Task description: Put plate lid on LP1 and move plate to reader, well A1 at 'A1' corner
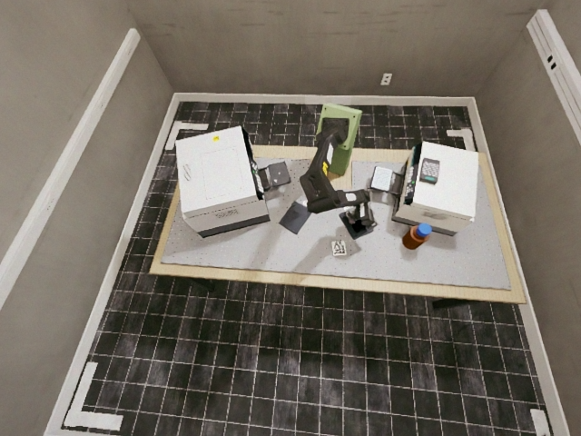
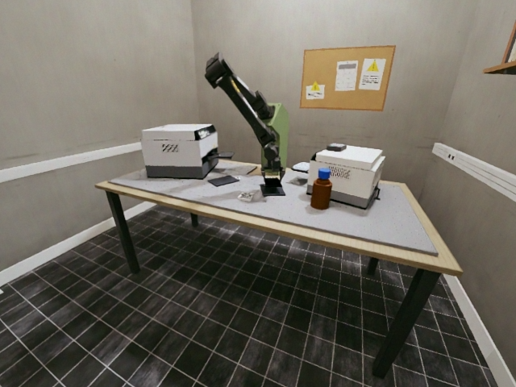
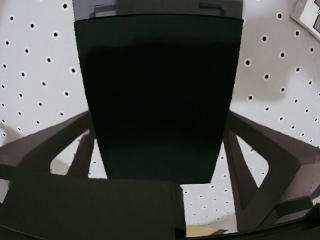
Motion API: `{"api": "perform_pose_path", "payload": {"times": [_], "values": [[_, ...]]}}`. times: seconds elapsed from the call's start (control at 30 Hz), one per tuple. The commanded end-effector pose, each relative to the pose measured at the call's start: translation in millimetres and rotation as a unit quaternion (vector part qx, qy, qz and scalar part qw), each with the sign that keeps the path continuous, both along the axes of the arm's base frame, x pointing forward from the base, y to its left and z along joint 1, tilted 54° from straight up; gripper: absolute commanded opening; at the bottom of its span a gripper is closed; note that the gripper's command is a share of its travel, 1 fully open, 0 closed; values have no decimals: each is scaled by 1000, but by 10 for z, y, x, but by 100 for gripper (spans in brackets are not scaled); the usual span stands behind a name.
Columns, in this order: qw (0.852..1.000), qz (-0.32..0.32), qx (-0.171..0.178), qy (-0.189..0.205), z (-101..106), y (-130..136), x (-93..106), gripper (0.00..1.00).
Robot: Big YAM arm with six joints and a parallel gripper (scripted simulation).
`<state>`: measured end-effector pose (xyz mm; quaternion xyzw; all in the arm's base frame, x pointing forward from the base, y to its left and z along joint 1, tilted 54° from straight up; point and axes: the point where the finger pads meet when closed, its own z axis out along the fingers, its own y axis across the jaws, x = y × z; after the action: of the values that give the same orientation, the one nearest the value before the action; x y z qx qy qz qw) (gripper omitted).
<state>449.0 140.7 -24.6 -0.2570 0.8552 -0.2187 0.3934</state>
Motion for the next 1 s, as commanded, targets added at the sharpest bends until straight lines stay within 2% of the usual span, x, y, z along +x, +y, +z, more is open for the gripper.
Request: {"api": "perform_pose_path", "payload": {"times": [0.0, 0.13, 0.97], "values": [[1000, 4, -1, -2, 60, -5, -12, 85], [1000, -1, -1, -7, 36, -40, 82, 85], [1000, 2, -1, -6, -106, -29, 204, 85]]}}
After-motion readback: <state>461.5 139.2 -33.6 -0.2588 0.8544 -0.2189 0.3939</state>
